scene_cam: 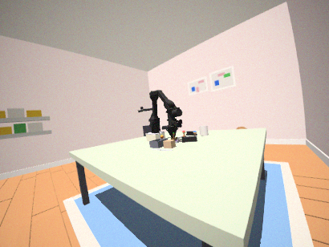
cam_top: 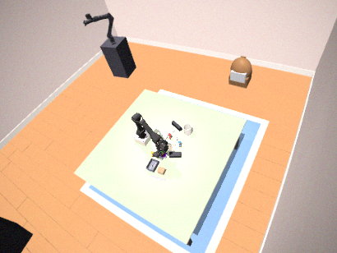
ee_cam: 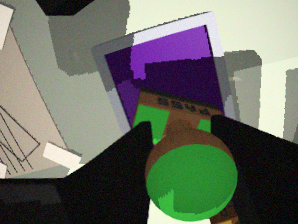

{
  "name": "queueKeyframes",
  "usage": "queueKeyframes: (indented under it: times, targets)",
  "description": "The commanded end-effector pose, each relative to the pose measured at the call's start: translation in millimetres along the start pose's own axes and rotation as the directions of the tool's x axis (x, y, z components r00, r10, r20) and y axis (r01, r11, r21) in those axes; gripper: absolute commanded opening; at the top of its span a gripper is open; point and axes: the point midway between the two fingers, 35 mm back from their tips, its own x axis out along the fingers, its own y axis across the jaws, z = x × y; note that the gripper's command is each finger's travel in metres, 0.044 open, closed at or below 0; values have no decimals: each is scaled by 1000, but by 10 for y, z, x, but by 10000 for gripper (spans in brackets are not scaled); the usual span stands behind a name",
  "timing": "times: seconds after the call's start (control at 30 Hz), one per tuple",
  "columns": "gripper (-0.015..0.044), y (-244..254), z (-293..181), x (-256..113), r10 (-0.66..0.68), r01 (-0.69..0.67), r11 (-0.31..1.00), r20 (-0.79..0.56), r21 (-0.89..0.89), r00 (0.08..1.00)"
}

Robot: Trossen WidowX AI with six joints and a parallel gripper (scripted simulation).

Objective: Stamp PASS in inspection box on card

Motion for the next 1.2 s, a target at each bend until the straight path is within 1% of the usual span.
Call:
queueKeyframes:
  times: [0.0,0.47,1.17]
  targets:
    - [0,-5,-9,22,-3,3,1000,-2,-1,1000]
    - [0,-5,-9,19,-3,3,1000,-2,-1,1000]
    - [0,-7,-8,-83,-3,3,1000,-2,-1,1000]
